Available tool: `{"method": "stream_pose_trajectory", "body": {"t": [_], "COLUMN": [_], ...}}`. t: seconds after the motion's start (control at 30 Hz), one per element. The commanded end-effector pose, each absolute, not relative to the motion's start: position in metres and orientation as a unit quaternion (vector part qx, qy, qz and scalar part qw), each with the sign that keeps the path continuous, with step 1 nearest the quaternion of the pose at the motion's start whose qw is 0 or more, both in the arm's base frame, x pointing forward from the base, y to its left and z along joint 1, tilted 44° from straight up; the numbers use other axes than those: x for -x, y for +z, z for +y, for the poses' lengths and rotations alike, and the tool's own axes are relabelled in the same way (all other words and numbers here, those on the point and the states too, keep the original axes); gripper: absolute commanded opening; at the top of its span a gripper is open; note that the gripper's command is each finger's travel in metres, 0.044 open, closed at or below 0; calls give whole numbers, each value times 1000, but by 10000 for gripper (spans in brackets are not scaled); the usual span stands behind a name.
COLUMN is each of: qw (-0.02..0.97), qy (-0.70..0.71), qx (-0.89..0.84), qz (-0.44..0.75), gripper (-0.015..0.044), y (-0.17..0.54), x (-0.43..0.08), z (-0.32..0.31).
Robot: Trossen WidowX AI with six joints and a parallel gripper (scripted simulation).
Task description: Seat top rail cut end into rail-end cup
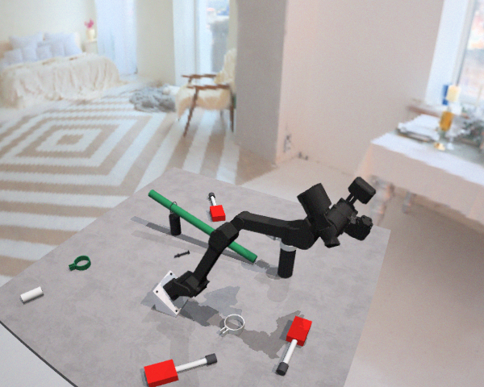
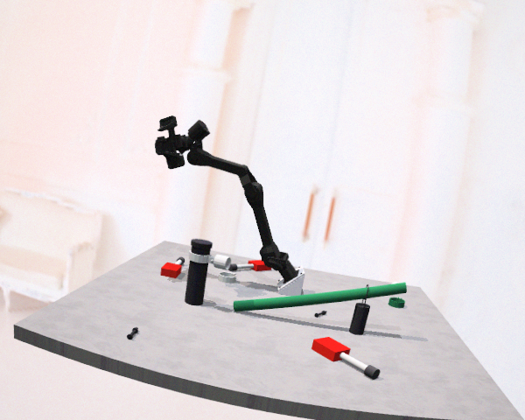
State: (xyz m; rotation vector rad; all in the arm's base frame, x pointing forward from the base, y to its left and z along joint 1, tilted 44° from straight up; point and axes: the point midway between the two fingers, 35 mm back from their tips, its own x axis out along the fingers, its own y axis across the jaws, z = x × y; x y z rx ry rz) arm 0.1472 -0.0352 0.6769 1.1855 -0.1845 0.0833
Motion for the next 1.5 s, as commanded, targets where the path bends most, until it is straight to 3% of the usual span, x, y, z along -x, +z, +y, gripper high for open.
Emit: {"method": "stream_pose_trajectory", "body": {"t": [0.0,0.4,0.8,1.17,1.47], "qw": [824,733,630,615,686], "qy": [41,180,157,35,-119], "qx": [-558,-641,-747,-787,-711], "qz": [-87,-142,-140,-40,102], "gripper": [426,440,440,440,440], "y": [677,691,637,531,408], "x": [-147,-175,-282,-390,-435], "z": [-36,-90,-133,-89,-11]}}
